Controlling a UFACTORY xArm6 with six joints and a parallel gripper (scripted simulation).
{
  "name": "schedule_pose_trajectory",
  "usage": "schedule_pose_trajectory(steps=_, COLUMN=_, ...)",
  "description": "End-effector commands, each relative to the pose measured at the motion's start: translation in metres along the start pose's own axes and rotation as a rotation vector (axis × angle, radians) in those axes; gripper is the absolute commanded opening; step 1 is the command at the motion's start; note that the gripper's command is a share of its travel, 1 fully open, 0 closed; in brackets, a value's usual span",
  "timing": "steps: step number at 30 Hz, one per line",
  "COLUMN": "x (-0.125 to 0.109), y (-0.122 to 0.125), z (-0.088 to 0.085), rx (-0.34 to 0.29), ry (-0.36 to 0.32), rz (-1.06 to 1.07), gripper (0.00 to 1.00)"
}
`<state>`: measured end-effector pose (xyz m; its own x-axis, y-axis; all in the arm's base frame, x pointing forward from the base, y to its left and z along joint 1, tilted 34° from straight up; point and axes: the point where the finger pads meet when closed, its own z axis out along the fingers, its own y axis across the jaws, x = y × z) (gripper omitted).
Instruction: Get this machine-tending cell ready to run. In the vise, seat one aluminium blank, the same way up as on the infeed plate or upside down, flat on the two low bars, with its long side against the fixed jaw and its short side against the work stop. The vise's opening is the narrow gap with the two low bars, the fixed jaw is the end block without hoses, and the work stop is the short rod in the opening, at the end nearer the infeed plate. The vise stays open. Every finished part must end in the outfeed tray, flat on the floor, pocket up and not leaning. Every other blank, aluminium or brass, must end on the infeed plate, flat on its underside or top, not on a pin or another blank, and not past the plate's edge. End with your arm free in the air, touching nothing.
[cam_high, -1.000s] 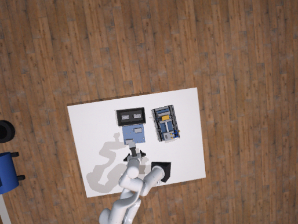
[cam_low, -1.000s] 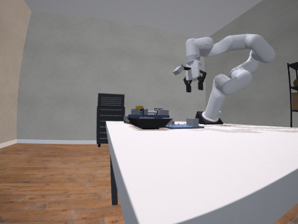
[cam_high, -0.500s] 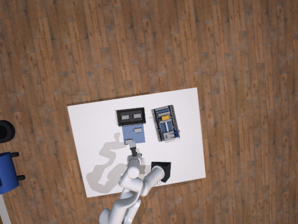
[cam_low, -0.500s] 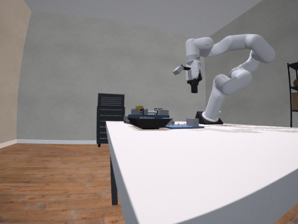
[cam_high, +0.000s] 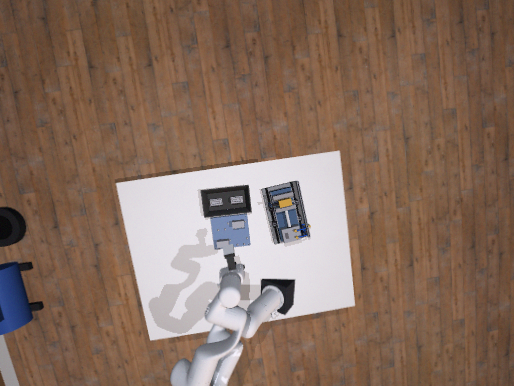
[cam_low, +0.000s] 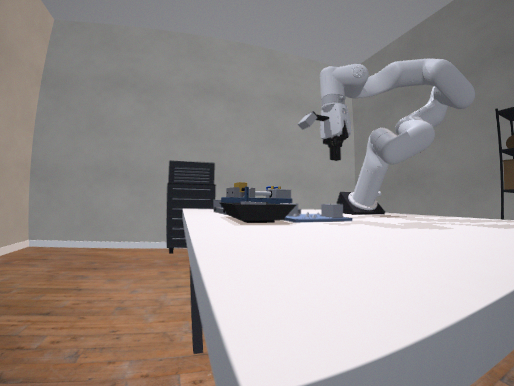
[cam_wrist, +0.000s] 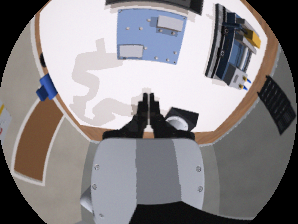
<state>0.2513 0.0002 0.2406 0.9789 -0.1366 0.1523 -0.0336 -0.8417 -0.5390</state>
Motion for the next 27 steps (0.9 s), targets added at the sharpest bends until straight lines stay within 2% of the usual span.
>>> schedule_pose_trajectory(steps=1, x=0.001, y=0.0, z=-0.001, rx=-0.001, ry=0.002, rz=-0.001, gripper=0.0)
schedule_pose_trajectory(steps=15, x=0.001, y=0.0, z=0.0, rx=-0.001, ry=0.002, rz=-0.001, gripper=0.0)
schedule_pose_trajectory(steps=27, x=0.001, y=0.0, z=0.01, rx=-0.001, ry=0.002, rz=-0.001, gripper=0.0)
